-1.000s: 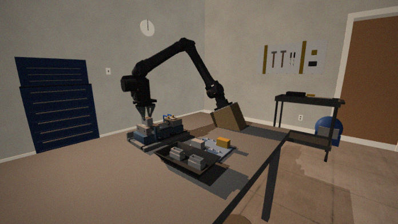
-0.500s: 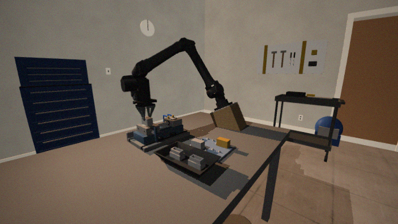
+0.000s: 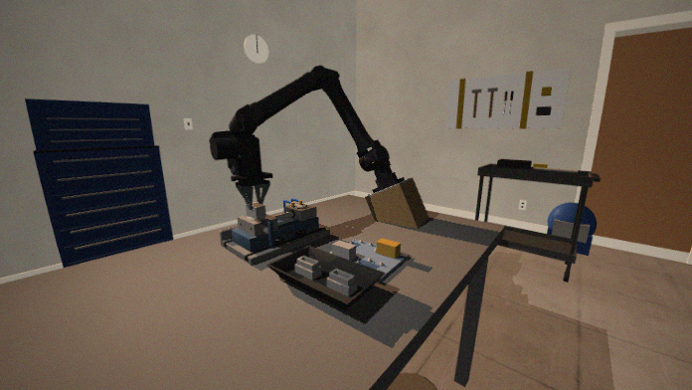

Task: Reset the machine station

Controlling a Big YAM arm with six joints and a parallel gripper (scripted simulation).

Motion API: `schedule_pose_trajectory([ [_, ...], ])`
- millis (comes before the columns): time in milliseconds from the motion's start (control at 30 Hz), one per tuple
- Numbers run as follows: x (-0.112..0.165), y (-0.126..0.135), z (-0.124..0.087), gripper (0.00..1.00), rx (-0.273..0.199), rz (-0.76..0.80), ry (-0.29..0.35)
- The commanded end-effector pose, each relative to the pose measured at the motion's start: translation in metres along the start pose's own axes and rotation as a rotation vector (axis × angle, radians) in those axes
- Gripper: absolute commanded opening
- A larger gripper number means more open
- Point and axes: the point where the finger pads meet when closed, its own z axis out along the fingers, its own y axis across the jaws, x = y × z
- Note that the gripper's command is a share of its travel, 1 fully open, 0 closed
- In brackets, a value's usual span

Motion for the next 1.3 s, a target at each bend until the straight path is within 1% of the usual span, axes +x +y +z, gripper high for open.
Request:
schedule_pose_trajectory([
  [0, -0.0148, 0.0081, -0.0215, 0.0, -0.051, 0.027, -0.003],
  [1267, -0.02, 0.0116, -0.0283, 0.0, -0.056, 0.041, -0.003],
])
